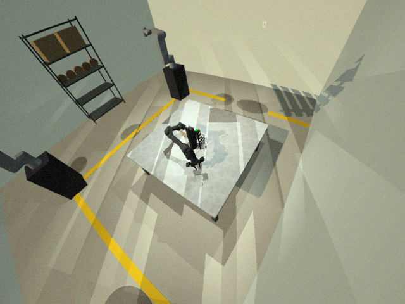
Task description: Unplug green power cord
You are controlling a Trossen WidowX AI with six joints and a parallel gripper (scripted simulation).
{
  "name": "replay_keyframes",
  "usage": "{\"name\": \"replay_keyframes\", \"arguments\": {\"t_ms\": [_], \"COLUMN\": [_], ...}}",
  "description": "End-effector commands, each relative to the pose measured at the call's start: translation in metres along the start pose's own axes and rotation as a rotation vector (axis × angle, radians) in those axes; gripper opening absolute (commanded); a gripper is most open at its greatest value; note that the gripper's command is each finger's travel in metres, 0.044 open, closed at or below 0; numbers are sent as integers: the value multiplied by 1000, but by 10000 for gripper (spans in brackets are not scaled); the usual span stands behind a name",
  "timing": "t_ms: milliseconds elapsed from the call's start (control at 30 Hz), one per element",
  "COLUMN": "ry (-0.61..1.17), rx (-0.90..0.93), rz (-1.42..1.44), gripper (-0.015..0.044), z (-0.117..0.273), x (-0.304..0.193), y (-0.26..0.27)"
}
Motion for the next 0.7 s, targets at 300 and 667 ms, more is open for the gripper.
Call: {"name": "replay_keyframes", "arguments": {"t_ms": [300,667], "ry": [211,323], "rx": [390,664], "rz": [641,1360], "gripper": [160,160], "z": [102,223], "x": [-87,-192], "y": [169,232]}}
Point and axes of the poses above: the point midway between the two fingers, 35 mm back from their tips, its own z axis back along the fingers, its own y axis across the jaws, x = y × z, the point moved 1 cm from there along z, back along the fingers, and after that the axes turned 6 degrees about z, right-handed, at the moved point
